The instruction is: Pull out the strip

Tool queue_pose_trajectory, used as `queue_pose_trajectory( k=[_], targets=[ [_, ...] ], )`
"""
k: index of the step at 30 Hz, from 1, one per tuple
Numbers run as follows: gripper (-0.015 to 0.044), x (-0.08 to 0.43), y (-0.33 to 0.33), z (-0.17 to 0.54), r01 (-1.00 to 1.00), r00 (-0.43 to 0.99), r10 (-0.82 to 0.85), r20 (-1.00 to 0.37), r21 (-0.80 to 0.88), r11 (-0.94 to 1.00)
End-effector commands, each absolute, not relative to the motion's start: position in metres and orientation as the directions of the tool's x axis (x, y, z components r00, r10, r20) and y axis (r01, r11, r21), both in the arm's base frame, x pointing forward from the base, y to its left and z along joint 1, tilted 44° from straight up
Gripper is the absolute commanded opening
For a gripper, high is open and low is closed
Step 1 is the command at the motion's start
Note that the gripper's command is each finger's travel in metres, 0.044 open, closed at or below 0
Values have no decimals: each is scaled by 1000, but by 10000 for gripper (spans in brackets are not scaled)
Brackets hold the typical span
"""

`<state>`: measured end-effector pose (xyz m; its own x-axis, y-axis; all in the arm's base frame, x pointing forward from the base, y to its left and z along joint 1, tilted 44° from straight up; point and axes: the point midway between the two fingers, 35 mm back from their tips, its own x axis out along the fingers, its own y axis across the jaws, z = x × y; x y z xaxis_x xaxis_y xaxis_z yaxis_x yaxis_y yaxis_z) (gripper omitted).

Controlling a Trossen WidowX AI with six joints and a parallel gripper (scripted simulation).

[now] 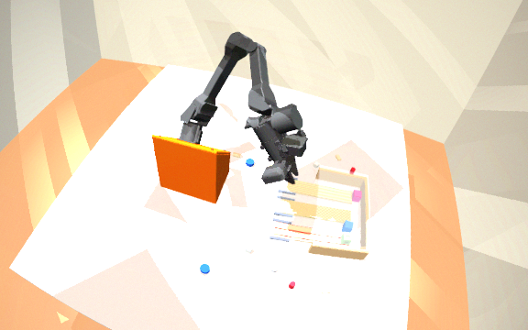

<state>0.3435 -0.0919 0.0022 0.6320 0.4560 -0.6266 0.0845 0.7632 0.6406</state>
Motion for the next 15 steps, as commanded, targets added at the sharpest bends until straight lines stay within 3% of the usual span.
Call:
queue_pose_trajectory(
  k=[1, 4, 15],
  targets=[
    [59, 359, -95, -23, 61, 518, 508, -688, 622, 780],
    [0, 366, -95, -41, 34, 422, 550, -721, 619, 785],
    [0, 373, -83, -104, -102, 36, 685, -728, 679, 727]
  ],
)
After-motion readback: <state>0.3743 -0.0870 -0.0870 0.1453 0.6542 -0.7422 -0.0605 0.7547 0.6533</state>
